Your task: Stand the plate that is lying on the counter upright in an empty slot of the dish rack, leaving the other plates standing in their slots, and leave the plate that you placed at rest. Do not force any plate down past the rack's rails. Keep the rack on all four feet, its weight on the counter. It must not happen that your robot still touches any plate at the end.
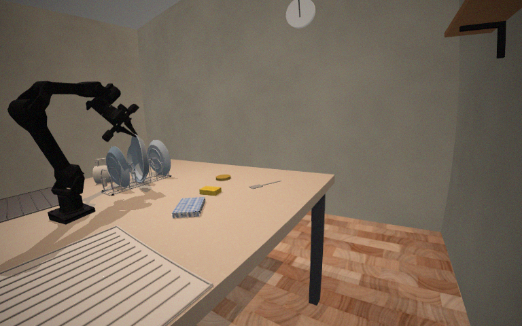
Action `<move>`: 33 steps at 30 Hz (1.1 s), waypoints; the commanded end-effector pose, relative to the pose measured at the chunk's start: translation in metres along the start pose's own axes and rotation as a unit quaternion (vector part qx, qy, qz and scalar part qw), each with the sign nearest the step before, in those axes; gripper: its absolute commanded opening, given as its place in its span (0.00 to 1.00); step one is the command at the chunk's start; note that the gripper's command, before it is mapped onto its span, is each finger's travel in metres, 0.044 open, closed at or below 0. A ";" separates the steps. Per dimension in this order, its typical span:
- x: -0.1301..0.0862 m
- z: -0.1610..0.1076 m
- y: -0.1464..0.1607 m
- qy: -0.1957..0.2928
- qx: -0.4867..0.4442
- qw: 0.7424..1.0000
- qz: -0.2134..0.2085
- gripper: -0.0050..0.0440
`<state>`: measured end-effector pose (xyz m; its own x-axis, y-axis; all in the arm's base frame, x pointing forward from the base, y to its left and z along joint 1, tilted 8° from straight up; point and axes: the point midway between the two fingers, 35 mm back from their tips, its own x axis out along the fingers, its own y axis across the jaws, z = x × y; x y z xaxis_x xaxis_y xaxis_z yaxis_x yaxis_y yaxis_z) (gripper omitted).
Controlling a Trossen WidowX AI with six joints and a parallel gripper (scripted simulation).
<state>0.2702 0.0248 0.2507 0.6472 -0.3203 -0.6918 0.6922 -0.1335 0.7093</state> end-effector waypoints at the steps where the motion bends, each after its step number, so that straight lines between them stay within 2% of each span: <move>1: 0.000 0.000 0.000 0.013 -0.003 1.000 0.011 0.10; 33: 0.034 -0.009 -0.035 0.079 -0.074 0.994 0.021 0.10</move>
<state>0.2704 0.0268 0.1991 0.6894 -0.1902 -0.6990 0.7135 0.0117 0.7005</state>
